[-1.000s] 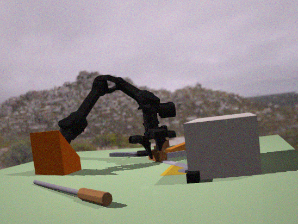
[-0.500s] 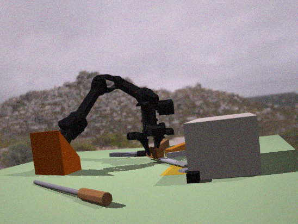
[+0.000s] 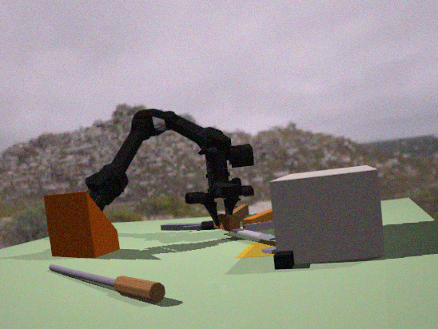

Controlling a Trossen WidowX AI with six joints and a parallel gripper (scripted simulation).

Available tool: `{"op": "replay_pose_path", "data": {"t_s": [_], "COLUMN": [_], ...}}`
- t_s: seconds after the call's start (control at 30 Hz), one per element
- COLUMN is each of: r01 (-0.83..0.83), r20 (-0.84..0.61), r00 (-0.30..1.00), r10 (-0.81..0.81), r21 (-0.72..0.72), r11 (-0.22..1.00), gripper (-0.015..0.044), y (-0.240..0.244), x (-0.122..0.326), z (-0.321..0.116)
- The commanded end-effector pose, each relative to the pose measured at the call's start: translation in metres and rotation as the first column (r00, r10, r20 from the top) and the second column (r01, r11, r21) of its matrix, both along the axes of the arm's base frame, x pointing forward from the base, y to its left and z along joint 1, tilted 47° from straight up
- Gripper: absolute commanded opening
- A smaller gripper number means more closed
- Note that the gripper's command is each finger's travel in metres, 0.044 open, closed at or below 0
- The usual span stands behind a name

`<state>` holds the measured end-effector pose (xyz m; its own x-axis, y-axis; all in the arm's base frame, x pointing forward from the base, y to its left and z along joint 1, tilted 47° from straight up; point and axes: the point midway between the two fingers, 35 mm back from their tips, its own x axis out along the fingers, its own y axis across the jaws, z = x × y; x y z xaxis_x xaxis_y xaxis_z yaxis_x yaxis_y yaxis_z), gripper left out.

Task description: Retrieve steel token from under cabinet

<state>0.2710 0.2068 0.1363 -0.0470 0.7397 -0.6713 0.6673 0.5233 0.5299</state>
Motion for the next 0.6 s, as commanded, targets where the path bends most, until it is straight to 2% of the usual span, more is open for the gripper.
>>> {"op": "replay_pose_path", "data": {"t_s": [0.0,0.57], "r01": [0.011,0.009], "r20": [0.008,0.010], "r00": [1.000,1.000], "r10": [-0.011,-0.009], "r21": [-0.007,-0.006], "r11": [1.000,1.000], "gripper": [0.0000,0.0000], "y": [0.000,0.010], "x": [-0.003,-0.019], "z": [0.004,0.017]}}
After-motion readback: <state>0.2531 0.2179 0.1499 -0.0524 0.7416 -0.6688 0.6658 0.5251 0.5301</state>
